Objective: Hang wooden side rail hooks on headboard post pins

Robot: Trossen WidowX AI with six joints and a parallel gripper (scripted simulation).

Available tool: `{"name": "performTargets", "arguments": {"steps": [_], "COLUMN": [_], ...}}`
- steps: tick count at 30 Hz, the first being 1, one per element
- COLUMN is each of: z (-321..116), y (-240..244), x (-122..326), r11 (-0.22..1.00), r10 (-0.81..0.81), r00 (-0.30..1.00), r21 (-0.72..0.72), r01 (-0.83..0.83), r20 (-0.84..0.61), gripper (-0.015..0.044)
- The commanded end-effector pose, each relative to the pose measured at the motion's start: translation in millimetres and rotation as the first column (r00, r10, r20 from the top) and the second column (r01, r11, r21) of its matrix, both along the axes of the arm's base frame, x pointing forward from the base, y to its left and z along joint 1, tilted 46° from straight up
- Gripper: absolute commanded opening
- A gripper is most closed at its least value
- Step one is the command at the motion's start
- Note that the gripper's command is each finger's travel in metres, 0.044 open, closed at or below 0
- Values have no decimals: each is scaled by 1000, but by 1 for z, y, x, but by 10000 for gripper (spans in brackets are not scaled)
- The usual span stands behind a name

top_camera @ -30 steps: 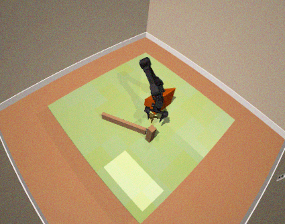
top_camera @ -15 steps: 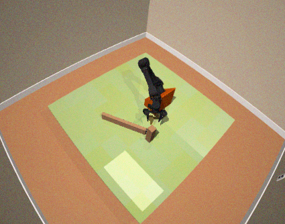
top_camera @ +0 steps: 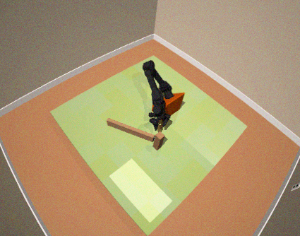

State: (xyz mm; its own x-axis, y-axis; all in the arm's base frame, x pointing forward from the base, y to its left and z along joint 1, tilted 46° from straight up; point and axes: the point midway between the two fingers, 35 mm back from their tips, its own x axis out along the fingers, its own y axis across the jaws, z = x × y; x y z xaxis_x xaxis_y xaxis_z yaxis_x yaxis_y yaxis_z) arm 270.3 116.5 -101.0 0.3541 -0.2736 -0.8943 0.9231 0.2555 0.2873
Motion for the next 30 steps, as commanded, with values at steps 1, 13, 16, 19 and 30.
{"name": "performTargets", "arguments": {"steps": [1, 13, 16, 19, 30], "z": [8, 16, 19, 21, 29], "y": [-9, -17, -19, -20, -23], "x": [8, 19, 21, 24, 30], "r11": [903, 401, 220, 38, -476], "r10": [420, 873, 923, 938, 806], "r00": [899, 407, 237, 71, -370], "r21": [-36, -78, -91, -103, -134], "r01": [-427, -913, -971, -994, -869], "r20": [-126, -268, -304, -339, -462], "gripper": [440, 440, 440, 440, 440]}}
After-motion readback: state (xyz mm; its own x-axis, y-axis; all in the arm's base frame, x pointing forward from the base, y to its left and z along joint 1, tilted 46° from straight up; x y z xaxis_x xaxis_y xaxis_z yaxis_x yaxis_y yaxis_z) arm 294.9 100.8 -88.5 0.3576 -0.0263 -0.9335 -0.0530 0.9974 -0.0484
